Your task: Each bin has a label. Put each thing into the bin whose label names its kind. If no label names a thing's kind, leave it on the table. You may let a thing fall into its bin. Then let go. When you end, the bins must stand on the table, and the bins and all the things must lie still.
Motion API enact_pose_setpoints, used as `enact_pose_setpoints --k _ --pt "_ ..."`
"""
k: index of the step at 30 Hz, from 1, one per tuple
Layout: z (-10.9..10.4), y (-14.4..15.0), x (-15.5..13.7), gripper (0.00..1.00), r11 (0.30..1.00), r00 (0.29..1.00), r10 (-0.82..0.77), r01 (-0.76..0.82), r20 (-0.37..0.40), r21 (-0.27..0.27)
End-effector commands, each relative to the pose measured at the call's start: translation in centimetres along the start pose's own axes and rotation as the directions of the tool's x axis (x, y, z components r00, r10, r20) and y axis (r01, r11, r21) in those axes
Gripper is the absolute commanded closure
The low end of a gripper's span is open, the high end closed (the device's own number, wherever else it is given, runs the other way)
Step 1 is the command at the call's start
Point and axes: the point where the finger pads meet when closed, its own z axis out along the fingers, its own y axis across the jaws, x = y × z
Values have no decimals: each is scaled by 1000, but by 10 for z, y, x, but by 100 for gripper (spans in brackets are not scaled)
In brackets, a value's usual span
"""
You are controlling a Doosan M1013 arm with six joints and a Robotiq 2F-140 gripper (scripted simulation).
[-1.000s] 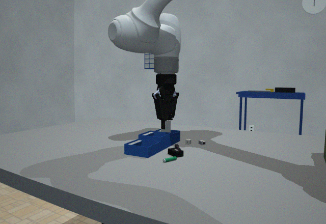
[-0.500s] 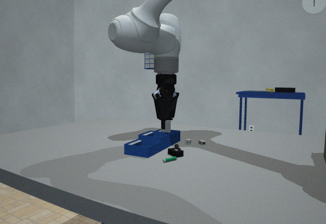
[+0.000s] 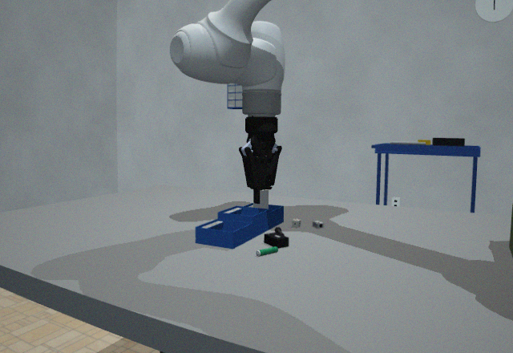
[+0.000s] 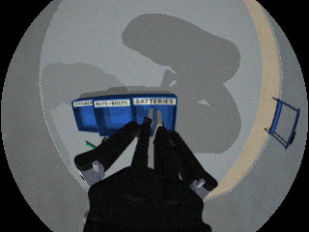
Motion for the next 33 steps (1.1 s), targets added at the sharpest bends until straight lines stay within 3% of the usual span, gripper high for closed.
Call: enact_pose_setpoints --k 1,11,33 --pt "0 0 0 95 1000 1000 0 0 0 0" --pt "0 0 0 95 1000 1000 0 0 0 0" --pt "-27 0 0 95 1000 1000 0 0 0 0"
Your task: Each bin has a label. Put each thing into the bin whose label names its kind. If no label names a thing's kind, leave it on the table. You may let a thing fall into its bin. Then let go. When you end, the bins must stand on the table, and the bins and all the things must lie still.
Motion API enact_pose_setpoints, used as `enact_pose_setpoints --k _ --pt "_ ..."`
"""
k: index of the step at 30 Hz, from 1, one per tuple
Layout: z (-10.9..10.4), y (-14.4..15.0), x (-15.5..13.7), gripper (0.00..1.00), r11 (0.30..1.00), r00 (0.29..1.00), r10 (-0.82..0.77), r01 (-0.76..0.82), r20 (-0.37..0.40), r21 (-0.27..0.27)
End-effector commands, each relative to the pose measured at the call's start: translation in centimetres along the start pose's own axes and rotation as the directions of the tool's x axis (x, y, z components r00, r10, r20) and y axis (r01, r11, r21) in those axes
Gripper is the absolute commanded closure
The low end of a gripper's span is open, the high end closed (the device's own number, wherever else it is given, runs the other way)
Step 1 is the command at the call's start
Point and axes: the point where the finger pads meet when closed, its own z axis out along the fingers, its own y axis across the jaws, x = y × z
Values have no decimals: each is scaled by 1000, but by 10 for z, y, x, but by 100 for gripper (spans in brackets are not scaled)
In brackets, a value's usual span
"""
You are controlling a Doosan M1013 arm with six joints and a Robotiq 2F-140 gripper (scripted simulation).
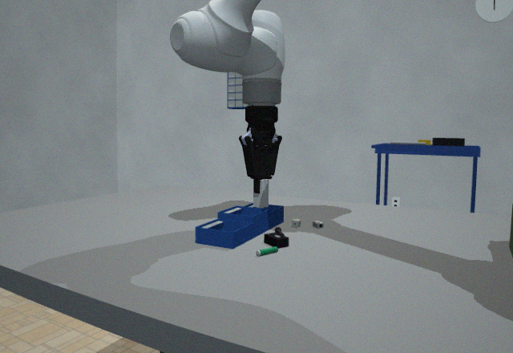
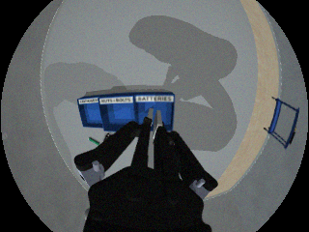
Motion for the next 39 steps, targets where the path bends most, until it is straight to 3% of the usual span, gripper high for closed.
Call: enact_pose_setpoints --k 1,7,11,31,39 --pt "-6 0 0 95 1000 1000 0 0 0 0" --pt "-30 0 0 95 1000 1000 0 0 0 0" --pt "-35 0 0 95 1000 1000 0 0 0 0" --pt "-35 -80 -25 95 1000 1000 0 0 0 0" --pt "-22 -80 -25 95 1000 1000 0 0 0 0"
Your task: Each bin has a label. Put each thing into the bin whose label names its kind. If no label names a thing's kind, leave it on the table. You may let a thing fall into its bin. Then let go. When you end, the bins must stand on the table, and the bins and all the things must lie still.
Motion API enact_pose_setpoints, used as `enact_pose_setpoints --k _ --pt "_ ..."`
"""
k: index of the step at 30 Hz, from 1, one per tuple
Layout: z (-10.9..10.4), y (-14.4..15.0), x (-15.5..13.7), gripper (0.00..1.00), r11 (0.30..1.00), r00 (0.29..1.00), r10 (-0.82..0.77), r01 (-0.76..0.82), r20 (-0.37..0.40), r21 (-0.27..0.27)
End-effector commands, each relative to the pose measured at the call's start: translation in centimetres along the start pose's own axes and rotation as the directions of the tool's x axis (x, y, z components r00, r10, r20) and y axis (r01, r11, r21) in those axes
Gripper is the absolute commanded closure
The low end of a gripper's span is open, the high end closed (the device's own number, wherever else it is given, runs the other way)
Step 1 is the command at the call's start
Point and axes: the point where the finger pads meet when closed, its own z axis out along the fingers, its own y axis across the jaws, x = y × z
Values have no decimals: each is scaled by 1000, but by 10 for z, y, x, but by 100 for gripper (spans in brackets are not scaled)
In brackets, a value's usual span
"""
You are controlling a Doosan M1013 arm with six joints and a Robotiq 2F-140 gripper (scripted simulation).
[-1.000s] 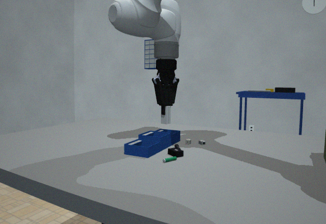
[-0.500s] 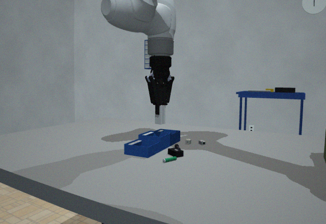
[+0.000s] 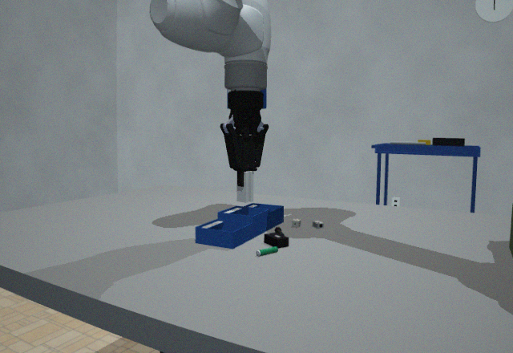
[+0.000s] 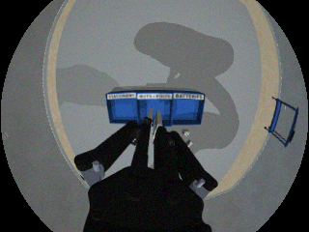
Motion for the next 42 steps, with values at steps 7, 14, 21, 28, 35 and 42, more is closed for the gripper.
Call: enact_pose_setpoints --k 7,14,21,28,35,42 --pt "18 0 0 95 1000 1000 0 0 0 0" --pt "36 0 0 95 1000 1000 0 0 0 0" --pt "50 0 0 95 1000 1000 0 0 0 0" --pt "51 0 0 95 1000 1000 0 0 0 0" --pt "51 0 0 95 1000 1000 0 0 0 0" --pt "51 0 0 95 1000 1000 0 0 0 0"
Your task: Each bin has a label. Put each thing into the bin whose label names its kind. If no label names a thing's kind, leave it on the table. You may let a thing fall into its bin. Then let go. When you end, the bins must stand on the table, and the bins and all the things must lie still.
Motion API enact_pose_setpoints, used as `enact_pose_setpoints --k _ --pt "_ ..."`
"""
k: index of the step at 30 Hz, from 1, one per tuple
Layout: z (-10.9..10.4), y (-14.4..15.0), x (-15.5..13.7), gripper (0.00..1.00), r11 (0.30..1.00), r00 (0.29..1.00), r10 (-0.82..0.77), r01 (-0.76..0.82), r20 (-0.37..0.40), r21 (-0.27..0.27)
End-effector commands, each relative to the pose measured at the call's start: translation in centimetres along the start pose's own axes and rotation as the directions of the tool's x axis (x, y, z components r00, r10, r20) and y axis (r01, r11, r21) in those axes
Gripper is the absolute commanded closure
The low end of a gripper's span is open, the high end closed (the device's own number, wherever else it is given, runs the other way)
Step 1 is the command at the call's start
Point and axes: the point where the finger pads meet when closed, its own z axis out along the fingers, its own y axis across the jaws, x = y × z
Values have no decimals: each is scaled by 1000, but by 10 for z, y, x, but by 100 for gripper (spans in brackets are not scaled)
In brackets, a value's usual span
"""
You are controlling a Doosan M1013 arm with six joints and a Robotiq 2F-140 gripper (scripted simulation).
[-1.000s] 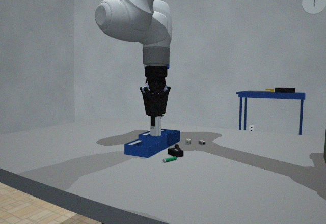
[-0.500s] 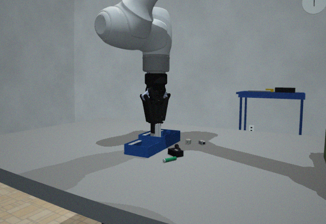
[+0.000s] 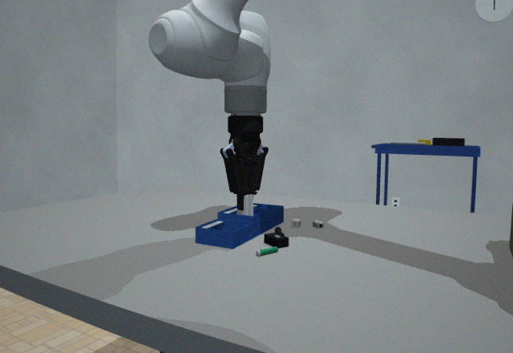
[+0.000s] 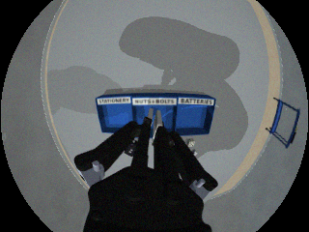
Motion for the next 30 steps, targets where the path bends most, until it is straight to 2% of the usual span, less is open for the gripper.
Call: enact_pose_setpoints --k 1,22,30 --pt "0 0 0 95 1000 1000 0 0 0 0" --pt "0 0 0 95 1000 1000 0 0 0 0" --pt "-8 0 0 95 1000 1000 0 0 0 0"
